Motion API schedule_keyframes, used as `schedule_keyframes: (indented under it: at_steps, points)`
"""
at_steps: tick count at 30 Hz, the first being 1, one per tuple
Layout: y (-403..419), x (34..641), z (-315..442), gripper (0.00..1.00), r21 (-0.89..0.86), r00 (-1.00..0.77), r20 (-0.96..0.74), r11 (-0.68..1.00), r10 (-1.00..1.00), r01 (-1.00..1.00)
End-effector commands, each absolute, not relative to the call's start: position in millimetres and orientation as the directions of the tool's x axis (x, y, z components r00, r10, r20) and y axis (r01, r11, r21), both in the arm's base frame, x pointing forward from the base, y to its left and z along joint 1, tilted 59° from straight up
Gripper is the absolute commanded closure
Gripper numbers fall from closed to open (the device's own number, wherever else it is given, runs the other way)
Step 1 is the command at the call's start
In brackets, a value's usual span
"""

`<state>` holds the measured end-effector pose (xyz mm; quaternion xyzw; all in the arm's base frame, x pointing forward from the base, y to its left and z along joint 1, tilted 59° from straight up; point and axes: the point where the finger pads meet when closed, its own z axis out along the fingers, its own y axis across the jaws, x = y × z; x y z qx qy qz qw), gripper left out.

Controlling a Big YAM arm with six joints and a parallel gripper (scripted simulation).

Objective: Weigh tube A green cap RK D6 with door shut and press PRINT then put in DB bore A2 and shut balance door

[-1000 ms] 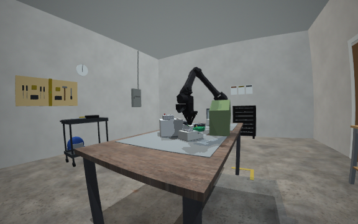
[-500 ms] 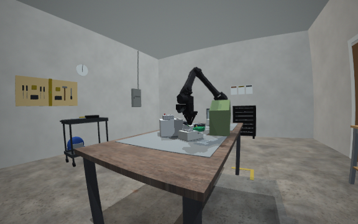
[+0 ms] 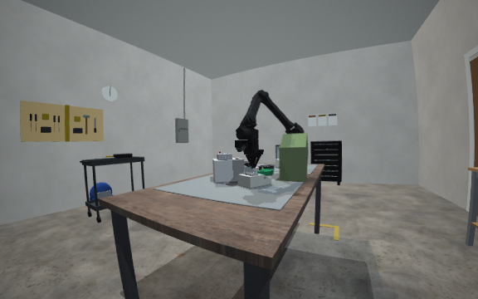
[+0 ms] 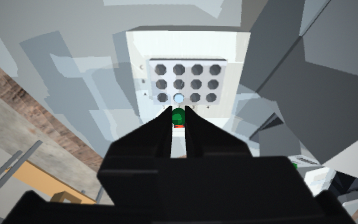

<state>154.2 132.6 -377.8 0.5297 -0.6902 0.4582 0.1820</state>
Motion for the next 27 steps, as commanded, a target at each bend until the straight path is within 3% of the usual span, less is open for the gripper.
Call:
schedule_keyframes:
  at_steps: [1, 27]
  points:
    - [120.2, 156.5, -383.3, 0.91, -0.431, -0.374, 0.745, 0.029, -0.552, -0.902]
    - [111.3, 159.6, -389.2, 0.91, -0.432, -0.375, 0.744, 0.030, -0.553, -0.901]
